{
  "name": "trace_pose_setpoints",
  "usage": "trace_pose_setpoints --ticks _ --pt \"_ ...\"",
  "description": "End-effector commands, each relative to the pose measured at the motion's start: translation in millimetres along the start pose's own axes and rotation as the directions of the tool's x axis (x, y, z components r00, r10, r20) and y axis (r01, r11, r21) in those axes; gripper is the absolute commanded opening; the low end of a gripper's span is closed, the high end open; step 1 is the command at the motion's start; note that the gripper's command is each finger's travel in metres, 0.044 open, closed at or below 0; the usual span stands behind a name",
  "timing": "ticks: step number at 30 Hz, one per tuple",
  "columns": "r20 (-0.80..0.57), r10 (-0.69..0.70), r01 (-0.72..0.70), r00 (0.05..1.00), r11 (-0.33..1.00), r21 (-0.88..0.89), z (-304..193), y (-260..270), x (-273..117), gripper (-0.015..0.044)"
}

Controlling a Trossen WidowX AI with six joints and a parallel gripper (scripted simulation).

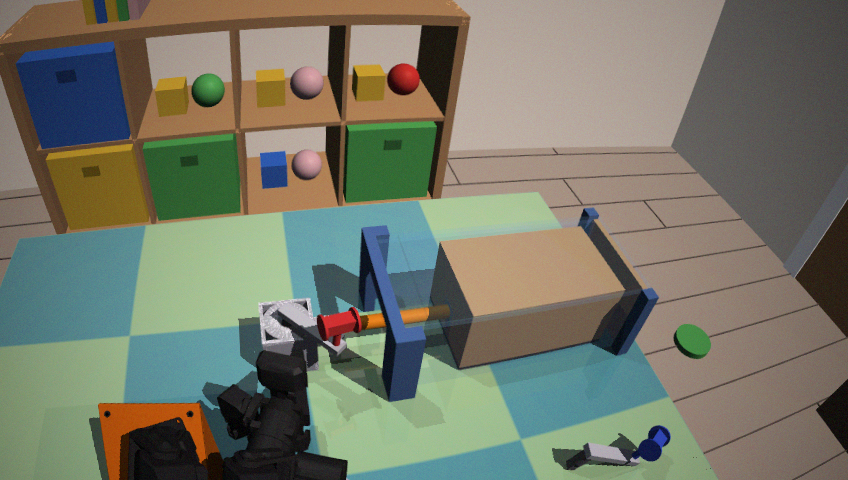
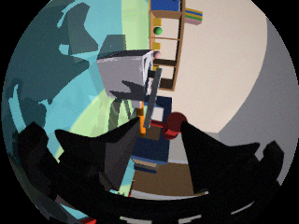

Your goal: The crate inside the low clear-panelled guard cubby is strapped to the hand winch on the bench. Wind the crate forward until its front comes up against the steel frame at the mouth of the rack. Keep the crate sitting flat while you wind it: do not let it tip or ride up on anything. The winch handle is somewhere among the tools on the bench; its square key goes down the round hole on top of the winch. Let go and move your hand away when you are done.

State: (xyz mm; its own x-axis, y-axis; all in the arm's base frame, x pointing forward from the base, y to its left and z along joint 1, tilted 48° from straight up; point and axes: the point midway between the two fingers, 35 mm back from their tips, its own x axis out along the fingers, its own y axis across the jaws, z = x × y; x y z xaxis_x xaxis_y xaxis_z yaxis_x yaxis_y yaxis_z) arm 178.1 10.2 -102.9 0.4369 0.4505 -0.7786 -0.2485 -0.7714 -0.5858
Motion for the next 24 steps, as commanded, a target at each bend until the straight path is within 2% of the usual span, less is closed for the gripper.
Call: trace_pose_setpoints --ticks 1,7,18,24 --pt "-0.002 -0.004 0.004 1.0 1.0 -0.008 -0.6 -0.8 -0.6 0.024" --pt "0.007 0.011 -0.01 1.0 1.0 -0.011 -5.6 -15.1 -1.2 0.024" --pt "-0.002 0.001 -0.001 1.0 1.0 -0.004 -4.8 -95.7 -10.0 0.024" --pt "-0.004 -0.005 0.005 1.0 1.0 -0.002 -3.3 -101.0 -11.0 0.024"
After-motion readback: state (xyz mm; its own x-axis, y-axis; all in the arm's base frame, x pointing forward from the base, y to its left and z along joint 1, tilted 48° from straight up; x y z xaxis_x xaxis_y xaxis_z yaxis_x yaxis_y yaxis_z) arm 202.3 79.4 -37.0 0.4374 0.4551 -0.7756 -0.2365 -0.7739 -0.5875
